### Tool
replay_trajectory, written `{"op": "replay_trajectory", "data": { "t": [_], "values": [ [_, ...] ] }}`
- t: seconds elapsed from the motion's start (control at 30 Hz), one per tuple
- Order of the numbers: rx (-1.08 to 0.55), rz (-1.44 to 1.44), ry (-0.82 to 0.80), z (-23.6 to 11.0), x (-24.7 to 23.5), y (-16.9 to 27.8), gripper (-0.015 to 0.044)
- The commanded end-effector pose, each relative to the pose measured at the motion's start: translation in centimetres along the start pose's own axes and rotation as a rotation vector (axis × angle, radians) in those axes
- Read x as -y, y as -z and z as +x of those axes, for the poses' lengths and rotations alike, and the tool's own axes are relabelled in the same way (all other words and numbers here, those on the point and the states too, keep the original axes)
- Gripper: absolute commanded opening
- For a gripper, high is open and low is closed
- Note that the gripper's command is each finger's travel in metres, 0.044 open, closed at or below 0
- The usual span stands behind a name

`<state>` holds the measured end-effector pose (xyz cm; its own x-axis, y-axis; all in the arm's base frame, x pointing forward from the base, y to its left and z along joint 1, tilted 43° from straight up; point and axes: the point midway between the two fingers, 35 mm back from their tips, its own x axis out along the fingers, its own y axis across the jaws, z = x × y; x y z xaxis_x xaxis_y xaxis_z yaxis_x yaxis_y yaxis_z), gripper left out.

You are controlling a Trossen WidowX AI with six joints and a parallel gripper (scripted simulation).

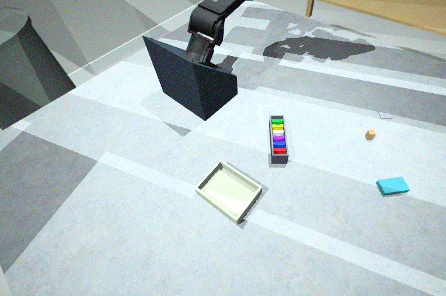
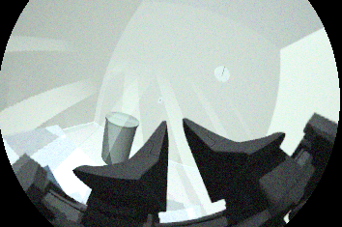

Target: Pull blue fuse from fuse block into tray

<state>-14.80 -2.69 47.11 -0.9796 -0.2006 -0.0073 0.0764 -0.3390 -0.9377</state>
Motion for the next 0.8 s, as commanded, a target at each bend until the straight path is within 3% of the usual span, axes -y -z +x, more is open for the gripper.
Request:
{"op": "replay_trajectory", "data": {
  "t": [0.0,0.13,0.37,0.77],
  "values": [
    [0.003,-0.001,-0.002,0.0,-0.1,-0.1,0.0074],
    [0.081,-0.033,-0.055,-0.1,-1.6,-2.9,0.0074],
    [0.345,-0.153,-0.247,-2.1,-7.7,-11.7,0.0074],
    [0.776,-0.443,-0.611,-11.8,-20.9,-21.4,0.0074]
  ]
}}
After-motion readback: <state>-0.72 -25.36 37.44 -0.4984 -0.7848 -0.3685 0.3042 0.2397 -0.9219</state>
